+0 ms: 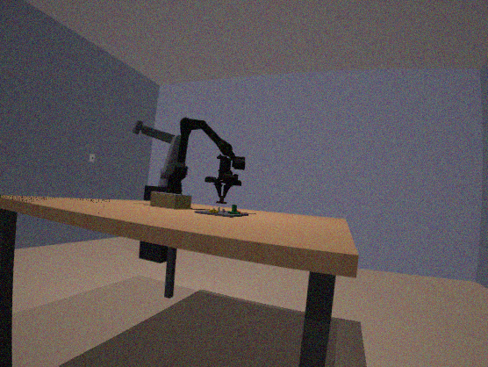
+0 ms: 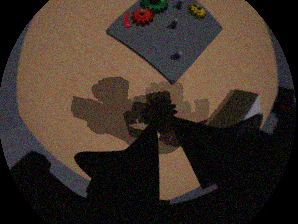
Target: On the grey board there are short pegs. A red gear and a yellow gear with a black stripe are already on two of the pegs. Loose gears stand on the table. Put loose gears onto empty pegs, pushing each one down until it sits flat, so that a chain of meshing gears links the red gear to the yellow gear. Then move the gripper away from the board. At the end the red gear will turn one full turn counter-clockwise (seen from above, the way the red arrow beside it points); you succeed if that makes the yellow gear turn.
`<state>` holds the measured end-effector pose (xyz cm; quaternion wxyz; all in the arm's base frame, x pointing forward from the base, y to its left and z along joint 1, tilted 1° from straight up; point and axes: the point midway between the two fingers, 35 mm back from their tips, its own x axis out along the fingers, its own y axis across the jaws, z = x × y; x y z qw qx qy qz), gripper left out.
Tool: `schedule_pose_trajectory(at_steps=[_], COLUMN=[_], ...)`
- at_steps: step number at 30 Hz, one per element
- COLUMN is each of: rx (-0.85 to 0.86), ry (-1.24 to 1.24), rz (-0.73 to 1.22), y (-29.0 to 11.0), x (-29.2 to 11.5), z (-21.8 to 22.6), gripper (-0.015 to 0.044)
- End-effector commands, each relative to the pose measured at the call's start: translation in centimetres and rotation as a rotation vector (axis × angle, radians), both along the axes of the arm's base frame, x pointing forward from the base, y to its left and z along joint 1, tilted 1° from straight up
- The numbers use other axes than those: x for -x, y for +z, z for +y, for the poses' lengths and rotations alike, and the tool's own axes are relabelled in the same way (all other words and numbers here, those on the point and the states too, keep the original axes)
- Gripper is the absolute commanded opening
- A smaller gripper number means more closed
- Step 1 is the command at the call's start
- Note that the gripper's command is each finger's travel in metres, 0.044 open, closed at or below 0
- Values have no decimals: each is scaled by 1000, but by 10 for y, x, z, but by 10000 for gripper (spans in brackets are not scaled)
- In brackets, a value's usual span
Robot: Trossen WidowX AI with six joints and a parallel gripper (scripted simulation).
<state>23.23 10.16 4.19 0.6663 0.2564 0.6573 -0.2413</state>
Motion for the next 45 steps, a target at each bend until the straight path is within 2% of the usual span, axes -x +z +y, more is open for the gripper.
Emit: schedule_pose_trajectory(at_steps=[1,35,45], rx=[0,0,0], ry=[-4,-4,-4], rz=[-11,-10,-11], y=[14,99,98], x=[-2,7,-2], z=[1,-2,-10], gripper=[0,0,0])
